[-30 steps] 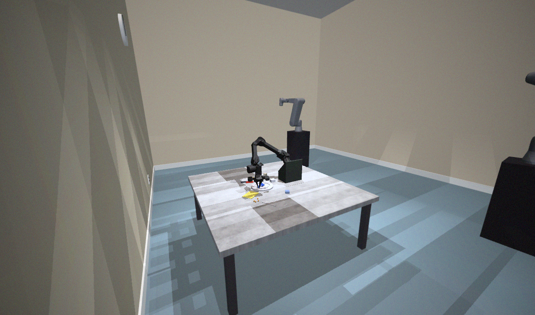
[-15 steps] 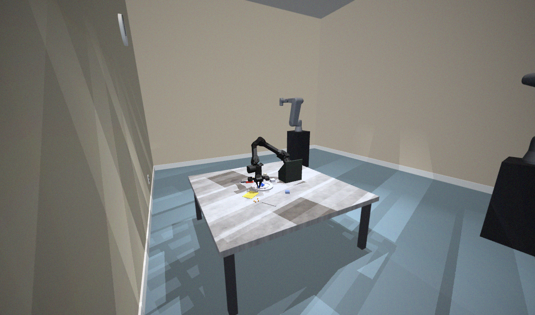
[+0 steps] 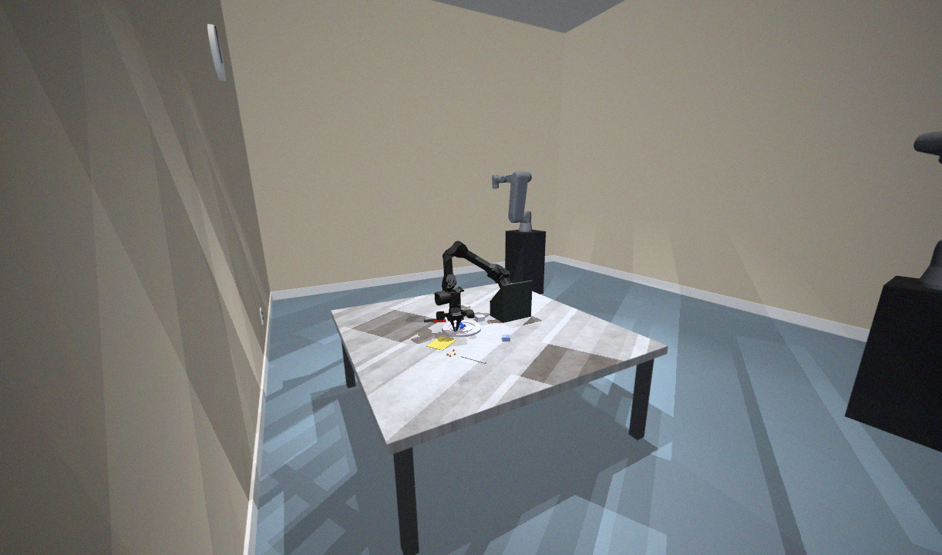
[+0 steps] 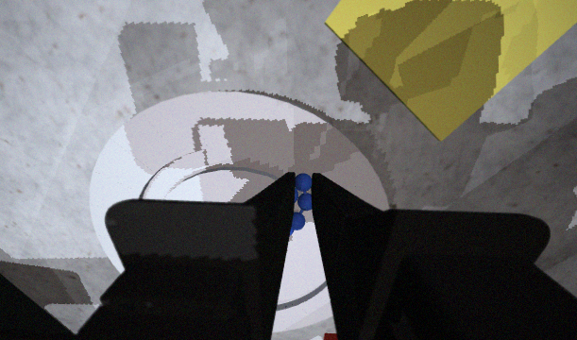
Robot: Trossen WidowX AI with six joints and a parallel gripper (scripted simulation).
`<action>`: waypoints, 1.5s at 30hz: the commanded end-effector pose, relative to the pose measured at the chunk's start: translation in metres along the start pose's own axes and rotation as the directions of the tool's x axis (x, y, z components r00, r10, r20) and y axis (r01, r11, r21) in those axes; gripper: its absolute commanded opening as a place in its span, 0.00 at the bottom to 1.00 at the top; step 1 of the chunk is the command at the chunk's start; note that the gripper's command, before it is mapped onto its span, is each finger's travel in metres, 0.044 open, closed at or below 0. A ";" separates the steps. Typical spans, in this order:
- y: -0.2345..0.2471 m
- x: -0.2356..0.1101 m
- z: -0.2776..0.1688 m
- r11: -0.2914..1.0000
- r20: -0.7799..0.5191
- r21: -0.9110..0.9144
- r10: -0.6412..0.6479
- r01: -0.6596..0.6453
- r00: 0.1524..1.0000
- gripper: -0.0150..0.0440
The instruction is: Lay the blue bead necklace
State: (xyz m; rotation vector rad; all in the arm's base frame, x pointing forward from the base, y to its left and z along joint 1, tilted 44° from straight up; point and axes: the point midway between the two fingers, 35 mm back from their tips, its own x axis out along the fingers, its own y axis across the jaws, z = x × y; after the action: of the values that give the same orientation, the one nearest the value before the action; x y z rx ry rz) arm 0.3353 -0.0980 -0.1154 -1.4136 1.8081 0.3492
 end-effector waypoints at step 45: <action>0.004 -0.014 -0.003 0.998 -0.008 0.064 0.007 -0.007 1.000 0.91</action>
State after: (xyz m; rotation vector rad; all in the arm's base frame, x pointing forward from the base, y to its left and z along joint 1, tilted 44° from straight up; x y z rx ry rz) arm 0.3320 -0.0886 -0.1065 -1.4002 1.8200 0.3343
